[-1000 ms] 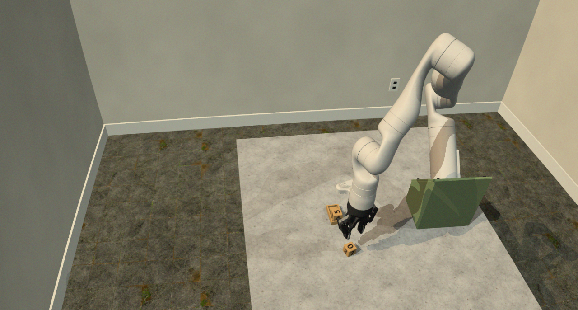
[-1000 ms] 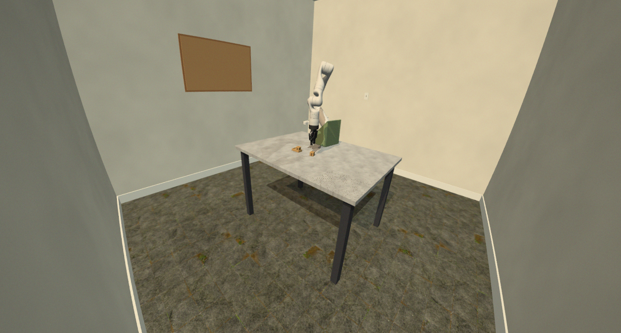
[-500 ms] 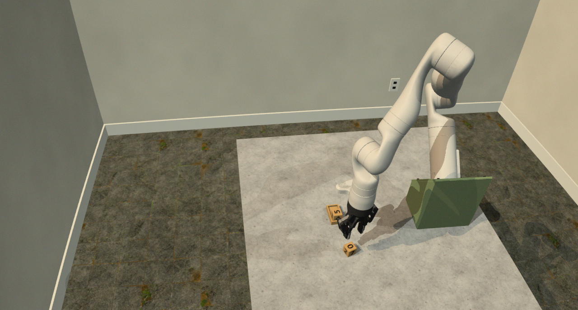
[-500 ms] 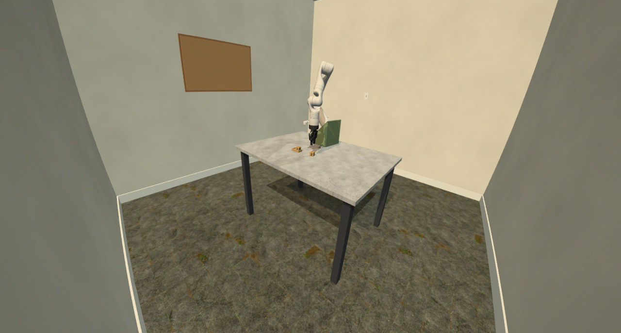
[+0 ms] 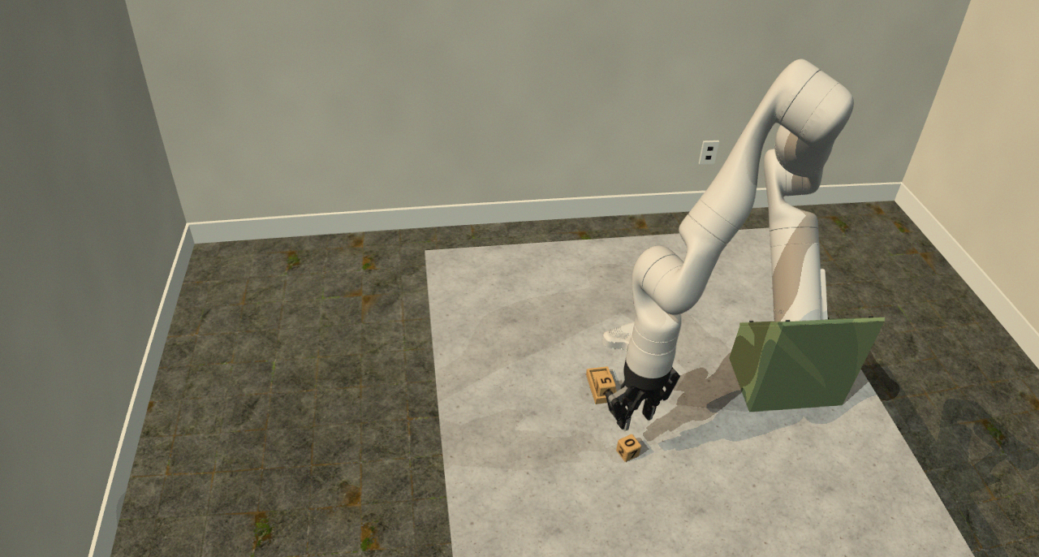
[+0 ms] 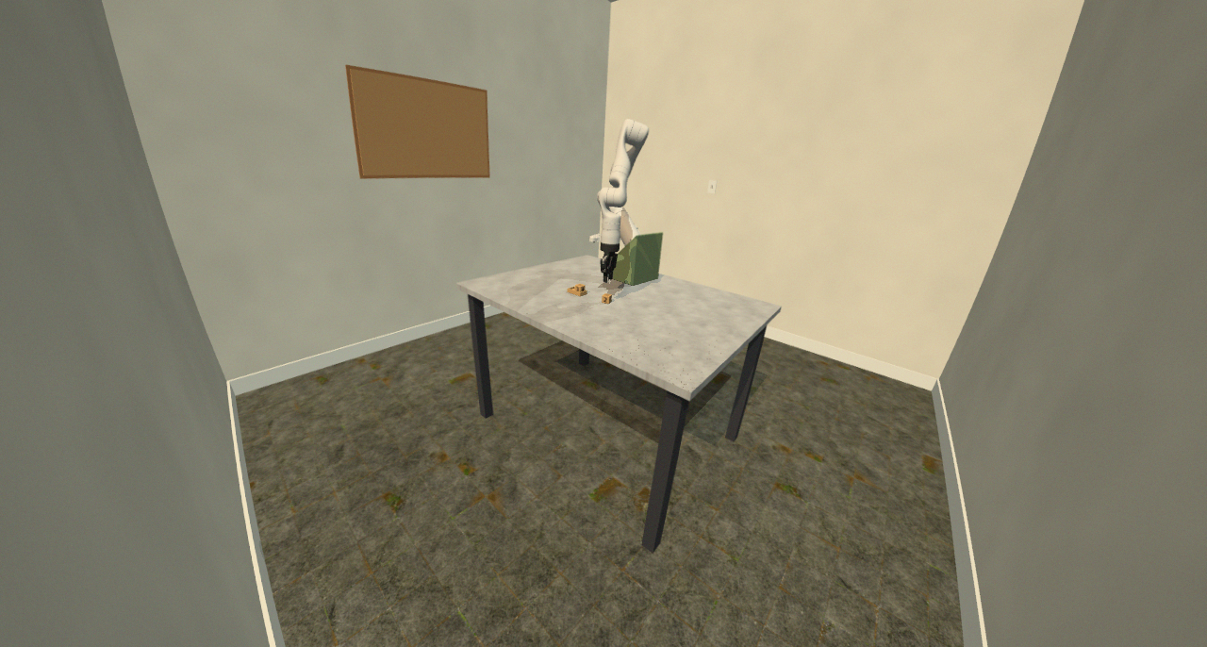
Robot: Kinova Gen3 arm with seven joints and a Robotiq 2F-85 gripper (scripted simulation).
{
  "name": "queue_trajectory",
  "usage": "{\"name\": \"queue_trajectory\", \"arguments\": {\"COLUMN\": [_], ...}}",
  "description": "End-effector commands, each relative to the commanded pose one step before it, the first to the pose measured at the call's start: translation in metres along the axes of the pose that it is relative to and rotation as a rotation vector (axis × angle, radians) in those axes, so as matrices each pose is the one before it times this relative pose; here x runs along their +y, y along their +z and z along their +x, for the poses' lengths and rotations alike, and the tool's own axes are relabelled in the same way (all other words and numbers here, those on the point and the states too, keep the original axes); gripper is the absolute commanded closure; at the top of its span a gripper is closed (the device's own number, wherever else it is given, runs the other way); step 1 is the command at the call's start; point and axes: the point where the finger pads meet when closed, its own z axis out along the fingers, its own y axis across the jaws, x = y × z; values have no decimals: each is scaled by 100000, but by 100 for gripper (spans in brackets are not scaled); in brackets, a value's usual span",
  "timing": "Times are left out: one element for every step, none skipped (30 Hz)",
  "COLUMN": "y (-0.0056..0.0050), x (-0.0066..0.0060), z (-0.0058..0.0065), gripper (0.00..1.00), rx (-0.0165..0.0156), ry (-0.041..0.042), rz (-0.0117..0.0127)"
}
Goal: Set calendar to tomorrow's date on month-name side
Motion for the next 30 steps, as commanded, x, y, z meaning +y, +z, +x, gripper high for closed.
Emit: {"name": "queue_trajectory", "arguments": {"y": [71,66,76,86,96,106,116,126,126,0,0,130,137,142,134,140,144,147,150,153,154,155,156,155,153,152,0,0,149,146], "x": [-32,0,0,0,-1,-1,0,0,-1,0,0,-1,0,0,-1,0,0,-1,-1,0,-1,-1,0,-1,-1,0,0,0,0,-1], "z": [-7,0,0,0,0,0,0,0,0,0,0,0,0,-1,0,0,-1,0,0,-1,0,0,-1,0,0,-1,0,0,0,0], "gripper": [52,52,52,52,52,52,52,52,52,52,52,52,52,52,52,52,52,52,52,52,52,52,52,52,52,52,52,52,52,52], "rx": [-37,1,1,1,0,0,0,0,1,0,0,1,0,-1,1,0,-1,1,1,-1,0,1,-1,0,1,-1,0,0,0,1], "ry": [11,0,0,0,0,0,0,-1,0,0,0,0,0,-1,1,0,-1,0,0,0,0,0,0,0,0,0,0,0,0,0], "rz": [77,-1,-1,-1,0,0,0,0,0,0,0,0,0,0,1,0,0,0,0,0,0,0,0,0,0,0,0,0,0,0]}}
